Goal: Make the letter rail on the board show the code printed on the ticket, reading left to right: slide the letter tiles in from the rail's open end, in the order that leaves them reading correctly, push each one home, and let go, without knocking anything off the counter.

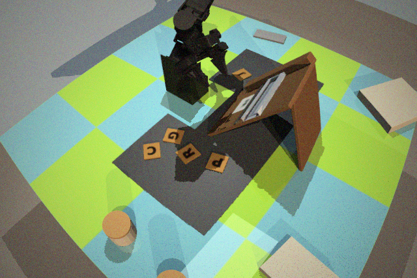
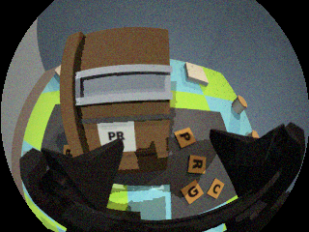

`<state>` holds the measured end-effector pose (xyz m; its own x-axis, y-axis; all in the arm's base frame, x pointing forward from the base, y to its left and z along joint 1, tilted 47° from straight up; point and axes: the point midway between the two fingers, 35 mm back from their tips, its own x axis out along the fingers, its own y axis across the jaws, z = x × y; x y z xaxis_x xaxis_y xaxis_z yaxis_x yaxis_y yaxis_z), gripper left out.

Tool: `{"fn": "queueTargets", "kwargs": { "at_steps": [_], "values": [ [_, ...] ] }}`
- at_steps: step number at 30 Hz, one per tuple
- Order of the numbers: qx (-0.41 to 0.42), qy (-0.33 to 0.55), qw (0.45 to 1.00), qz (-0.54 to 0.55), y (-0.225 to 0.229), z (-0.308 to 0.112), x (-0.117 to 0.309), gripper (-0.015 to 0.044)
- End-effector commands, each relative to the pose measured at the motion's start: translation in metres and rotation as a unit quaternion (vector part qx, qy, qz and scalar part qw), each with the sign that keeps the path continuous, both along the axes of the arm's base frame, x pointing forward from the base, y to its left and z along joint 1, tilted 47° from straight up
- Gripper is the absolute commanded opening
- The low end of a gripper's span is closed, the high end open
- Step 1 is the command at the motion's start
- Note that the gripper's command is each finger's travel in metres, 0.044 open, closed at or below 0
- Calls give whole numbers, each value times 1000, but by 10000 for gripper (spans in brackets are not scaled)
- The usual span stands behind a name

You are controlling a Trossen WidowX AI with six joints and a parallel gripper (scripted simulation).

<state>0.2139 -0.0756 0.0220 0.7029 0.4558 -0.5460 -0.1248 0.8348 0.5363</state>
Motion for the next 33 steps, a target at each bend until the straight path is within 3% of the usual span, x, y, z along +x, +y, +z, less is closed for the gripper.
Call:
{"fn": "queueTargets", "kwargs": {
  "at_steps": [1, 16, 24, 33],
  "values": [
    [67, -32, 995, 60, 54, -1, -20, 440],
    [73, -42, 994, 72, 61, 1, -23, 440],
    [-121, -197, 951, 207, 32, 39, -9, 440],
    [-345, -370, 791, 344, 4, 99, -1, 440]
  ]
}}
